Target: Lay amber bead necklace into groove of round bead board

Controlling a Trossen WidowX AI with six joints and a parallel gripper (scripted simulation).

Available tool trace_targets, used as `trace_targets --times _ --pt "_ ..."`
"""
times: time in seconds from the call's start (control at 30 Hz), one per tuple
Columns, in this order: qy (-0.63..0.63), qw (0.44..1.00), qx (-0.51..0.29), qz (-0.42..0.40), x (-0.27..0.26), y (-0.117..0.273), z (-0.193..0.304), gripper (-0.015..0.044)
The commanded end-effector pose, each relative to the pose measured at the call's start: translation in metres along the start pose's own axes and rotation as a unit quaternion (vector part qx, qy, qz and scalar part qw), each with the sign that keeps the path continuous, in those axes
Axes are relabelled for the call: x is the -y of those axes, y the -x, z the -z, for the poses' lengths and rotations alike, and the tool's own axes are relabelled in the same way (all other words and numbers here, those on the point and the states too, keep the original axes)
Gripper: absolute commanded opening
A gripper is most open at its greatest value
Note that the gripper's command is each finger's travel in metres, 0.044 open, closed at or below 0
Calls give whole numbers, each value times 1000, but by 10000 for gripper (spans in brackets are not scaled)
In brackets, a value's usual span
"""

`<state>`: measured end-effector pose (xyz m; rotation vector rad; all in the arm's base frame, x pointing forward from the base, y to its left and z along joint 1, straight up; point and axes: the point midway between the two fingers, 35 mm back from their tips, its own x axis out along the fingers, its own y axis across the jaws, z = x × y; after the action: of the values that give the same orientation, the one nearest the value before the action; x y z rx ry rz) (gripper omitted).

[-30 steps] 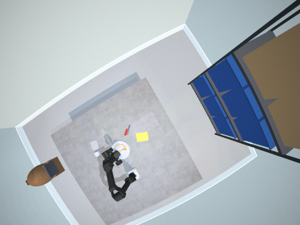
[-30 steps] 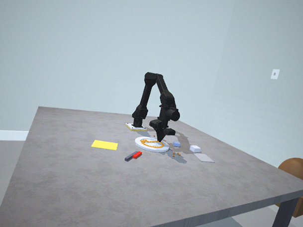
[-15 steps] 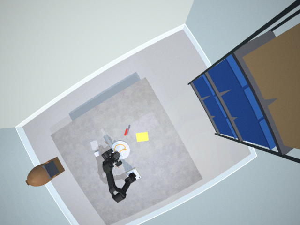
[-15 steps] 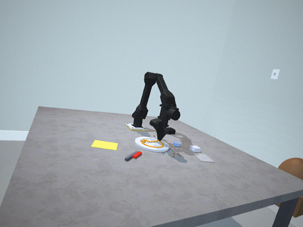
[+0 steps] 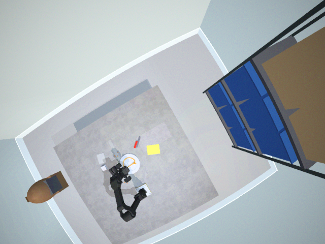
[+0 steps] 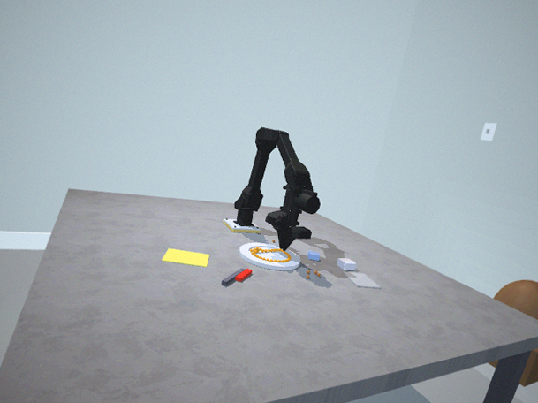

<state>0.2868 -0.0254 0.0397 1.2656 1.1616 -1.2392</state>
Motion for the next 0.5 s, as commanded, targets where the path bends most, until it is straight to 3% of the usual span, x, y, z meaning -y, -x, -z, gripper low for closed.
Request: trace_targets --times 0.0,0.33,0.47 --pt "0 1000 0 0 0 0 0 157" --pt "-1 1000 1 -1 0 5 0 420" --pt "-2 1000 1 -1 1 5 0 440"
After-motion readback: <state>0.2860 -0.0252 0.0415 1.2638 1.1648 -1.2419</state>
